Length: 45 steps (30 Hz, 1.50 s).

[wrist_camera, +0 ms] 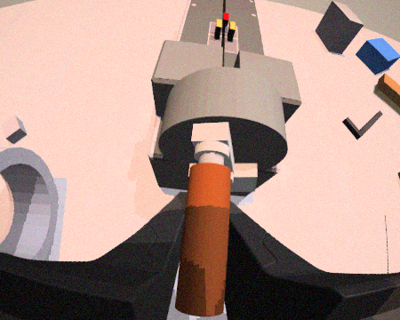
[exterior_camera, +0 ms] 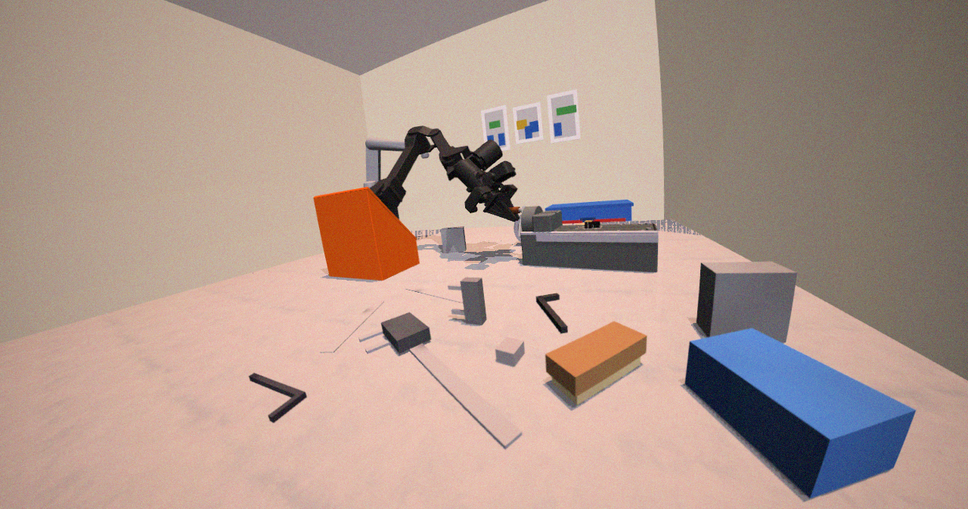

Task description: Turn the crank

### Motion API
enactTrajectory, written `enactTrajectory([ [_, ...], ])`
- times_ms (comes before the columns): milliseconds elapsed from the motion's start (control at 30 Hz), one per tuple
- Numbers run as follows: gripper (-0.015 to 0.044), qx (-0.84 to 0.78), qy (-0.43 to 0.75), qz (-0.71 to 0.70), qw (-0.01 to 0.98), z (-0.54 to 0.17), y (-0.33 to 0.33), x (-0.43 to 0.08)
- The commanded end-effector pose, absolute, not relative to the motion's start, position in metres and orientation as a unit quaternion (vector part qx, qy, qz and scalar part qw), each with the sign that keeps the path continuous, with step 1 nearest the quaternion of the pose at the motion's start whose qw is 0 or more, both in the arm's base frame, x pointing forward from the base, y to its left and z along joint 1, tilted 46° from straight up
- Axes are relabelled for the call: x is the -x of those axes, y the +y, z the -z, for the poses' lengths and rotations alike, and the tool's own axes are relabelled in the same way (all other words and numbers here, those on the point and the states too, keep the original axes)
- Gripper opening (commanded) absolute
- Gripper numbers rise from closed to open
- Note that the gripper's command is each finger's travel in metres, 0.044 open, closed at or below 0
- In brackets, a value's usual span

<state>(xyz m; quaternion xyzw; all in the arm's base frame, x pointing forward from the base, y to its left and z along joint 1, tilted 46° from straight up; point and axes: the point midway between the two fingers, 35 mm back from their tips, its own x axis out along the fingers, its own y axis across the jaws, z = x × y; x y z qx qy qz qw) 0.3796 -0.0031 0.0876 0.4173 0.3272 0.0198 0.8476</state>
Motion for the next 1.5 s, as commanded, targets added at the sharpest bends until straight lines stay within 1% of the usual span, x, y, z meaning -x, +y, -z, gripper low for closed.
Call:
enactTrajectory([
  [0, 0.0, -0.418, 0.327, -0.01, 0.847, -0.0831, -0.011, -0.3766],
  [1467, 0.0, -0.418, 0.327, -0.01, 0.847, -0.0764, -0.0143, -0.375],
])
